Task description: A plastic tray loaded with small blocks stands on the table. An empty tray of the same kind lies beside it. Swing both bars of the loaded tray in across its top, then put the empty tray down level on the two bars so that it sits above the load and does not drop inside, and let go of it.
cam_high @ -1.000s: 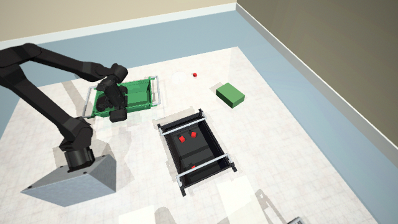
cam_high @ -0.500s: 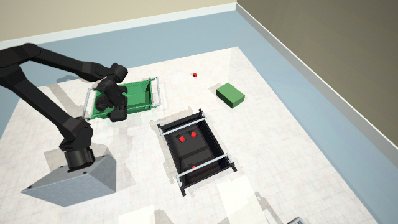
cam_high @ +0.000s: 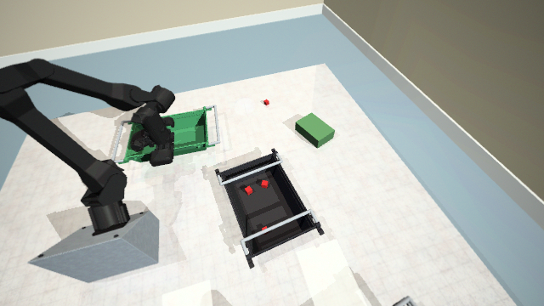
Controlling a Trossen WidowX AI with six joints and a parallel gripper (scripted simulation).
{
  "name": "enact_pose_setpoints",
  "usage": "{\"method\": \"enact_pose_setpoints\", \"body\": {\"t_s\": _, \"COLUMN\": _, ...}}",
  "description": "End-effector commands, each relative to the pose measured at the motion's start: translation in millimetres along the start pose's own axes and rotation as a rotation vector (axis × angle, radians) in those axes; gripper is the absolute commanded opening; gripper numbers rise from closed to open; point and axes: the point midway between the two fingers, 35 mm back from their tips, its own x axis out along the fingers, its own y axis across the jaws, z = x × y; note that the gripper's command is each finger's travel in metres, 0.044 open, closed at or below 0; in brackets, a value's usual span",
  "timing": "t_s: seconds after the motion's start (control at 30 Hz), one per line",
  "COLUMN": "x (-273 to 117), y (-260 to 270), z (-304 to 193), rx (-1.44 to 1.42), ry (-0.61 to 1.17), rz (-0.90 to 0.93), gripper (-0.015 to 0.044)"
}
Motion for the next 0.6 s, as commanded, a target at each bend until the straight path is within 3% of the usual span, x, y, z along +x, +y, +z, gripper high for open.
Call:
{"method": "enact_pose_setpoints", "body": {"t_s": 0.0, "x": -10.6, "y": 0.7, "z": -2.4, "rx": 0.001, "ry": 0.003, "rz": 0.009, "gripper": 0.0000}}
{"method": "enact_pose_setpoints", "body": {"t_s": 0.43, "x": -72.3, "y": 0.8, "z": -0.1, "rx": 0.002, "ry": 0.004, "rz": 0.009, "gripper": 0.0000}}
{"method": "enact_pose_setpoints", "body": {"t_s": 0.57, "x": -75.4, "y": 0.8, "z": 0.6, "rx": 0.002, "ry": 0.004, "rz": 0.008, "gripper": 0.0000}}
